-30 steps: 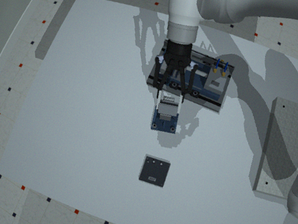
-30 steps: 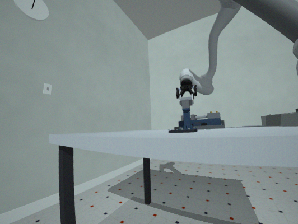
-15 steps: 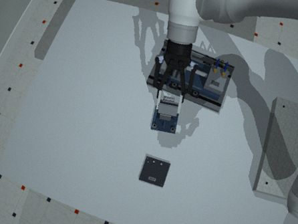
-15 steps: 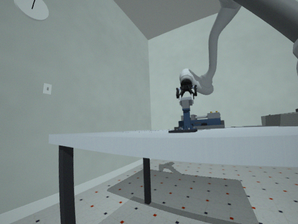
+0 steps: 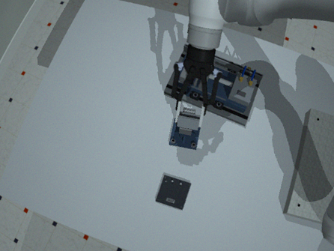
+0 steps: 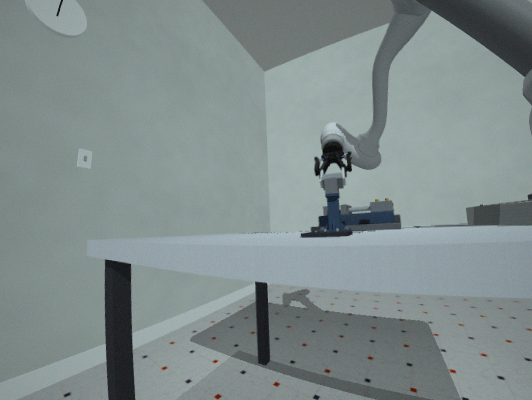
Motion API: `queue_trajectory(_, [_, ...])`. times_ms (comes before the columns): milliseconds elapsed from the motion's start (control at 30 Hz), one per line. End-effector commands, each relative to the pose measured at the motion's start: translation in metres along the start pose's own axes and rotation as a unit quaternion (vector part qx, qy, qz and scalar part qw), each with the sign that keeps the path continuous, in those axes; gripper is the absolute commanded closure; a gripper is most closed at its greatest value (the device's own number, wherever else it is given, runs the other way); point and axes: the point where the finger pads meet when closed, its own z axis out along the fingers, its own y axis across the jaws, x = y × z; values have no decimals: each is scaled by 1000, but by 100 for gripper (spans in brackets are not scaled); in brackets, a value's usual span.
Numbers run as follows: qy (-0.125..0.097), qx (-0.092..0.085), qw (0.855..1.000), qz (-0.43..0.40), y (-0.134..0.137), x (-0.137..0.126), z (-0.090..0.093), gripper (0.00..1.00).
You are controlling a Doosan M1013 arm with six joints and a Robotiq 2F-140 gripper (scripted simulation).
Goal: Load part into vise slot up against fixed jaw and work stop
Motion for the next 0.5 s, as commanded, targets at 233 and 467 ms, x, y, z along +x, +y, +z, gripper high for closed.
queue_trajectory(233, [4, -3, 1000, -3, 2, 4, -4, 100])
queue_trajectory(467, [4, -3, 1000, -3, 1, 5, -5, 100])
